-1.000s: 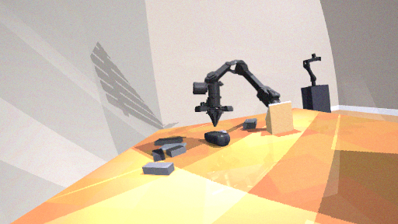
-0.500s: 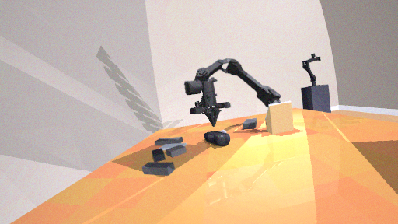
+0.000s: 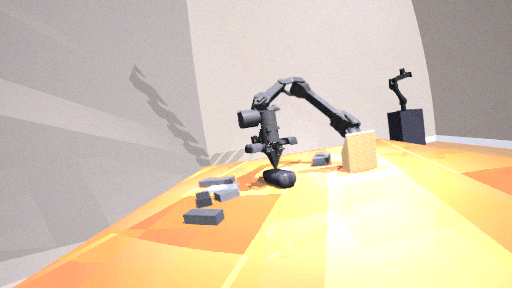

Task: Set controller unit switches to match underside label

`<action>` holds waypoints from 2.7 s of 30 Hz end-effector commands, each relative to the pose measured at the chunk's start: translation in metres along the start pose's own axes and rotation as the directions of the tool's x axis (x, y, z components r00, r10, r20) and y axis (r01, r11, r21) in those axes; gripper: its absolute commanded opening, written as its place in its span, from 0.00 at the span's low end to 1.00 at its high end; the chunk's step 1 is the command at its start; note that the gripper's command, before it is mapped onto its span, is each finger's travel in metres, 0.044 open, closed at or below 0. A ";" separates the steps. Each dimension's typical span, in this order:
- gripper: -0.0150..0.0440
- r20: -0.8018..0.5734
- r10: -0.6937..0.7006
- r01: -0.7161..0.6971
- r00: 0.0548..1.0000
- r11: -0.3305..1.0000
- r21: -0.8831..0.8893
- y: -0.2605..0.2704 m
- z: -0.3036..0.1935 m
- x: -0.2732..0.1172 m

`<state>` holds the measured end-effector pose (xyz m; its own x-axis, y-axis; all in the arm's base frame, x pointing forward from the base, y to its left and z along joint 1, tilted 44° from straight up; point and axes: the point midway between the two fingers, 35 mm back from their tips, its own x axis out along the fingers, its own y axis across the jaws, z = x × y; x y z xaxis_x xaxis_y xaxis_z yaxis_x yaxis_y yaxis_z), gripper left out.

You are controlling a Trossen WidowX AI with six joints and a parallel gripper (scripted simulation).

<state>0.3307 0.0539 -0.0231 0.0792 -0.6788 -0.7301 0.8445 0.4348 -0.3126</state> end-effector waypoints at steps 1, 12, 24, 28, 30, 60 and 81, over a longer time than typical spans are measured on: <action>0.25 0.002 -0.014 0.014 1.000 1.000 -0.007 -0.002 -0.001 0.012; 0.25 0.002 -0.014 0.014 1.000 1.000 -0.007 -0.003 -0.001 0.025; 0.25 0.002 -0.014 0.014 1.000 1.000 -0.007 -0.003 -0.001 0.025; 0.25 0.002 -0.014 0.014 1.000 1.000 -0.007 -0.003 -0.001 0.025; 0.25 0.002 -0.014 0.014 1.000 1.000 -0.007 -0.003 -0.001 0.025; 0.25 0.002 -0.014 0.014 1.000 1.000 -0.007 -0.003 -0.001 0.027; 0.25 0.003 -0.014 0.014 1.000 1.000 -0.007 -0.002 0.059 -0.020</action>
<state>0.3490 0.0449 0.0120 0.0674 -0.6856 -0.7249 0.8375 0.4337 -0.3324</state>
